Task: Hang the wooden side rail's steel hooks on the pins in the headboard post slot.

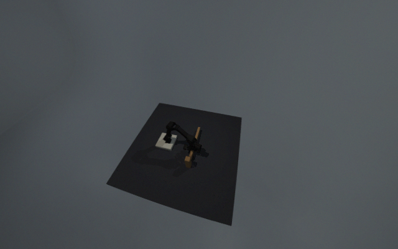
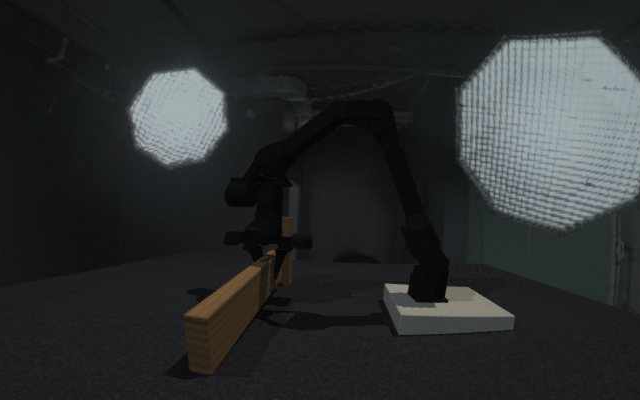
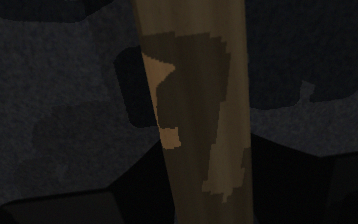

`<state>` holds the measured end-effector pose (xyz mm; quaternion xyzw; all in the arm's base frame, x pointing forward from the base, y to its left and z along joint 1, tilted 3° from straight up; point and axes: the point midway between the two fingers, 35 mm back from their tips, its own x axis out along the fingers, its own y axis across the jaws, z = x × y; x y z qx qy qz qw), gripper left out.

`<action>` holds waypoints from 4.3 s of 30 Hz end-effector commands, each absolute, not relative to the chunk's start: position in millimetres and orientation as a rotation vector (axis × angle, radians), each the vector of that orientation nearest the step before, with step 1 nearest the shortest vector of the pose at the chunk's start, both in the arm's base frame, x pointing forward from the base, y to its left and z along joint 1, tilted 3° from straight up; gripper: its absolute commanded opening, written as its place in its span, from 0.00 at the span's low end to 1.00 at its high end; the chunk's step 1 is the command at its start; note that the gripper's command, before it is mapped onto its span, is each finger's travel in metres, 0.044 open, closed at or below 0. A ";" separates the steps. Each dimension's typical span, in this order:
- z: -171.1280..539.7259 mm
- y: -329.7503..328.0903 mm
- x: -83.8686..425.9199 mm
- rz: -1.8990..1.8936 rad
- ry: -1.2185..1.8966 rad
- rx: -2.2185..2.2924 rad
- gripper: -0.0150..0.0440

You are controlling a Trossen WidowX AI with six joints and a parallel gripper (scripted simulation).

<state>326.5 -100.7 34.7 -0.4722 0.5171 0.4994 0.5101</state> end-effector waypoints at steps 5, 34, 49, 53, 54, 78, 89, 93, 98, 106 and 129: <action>37.3 -103.1 330.6 1.195 1.237 -1.148 0.25; 37.5 -106.2 329.8 1.195 1.238 -1.148 0.25; 35.8 -107.7 328.5 1.195 1.238 -1.148 0.25; 35.4 -108.2 328.0 1.195 1.238 -1.148 0.25; 35.2 -108.3 327.9 1.195 1.238 -1.148 0.25; 36.3 -110.7 326.0 1.195 1.238 -1.148 0.25; 37.1 -111.6 326.8 1.195 1.238 -1.148 0.25; 37.3 -111.9 327.1 1.195 1.238 -1.148 0.25; 37.7 -112.3 327.4 1.195 1.238 -1.148 0.25; 37.8 -113.1 328.1 1.195 1.238 -1.149 0.25; 37.8 -115.6 328.8 1.195 1.238 -1.149 0.25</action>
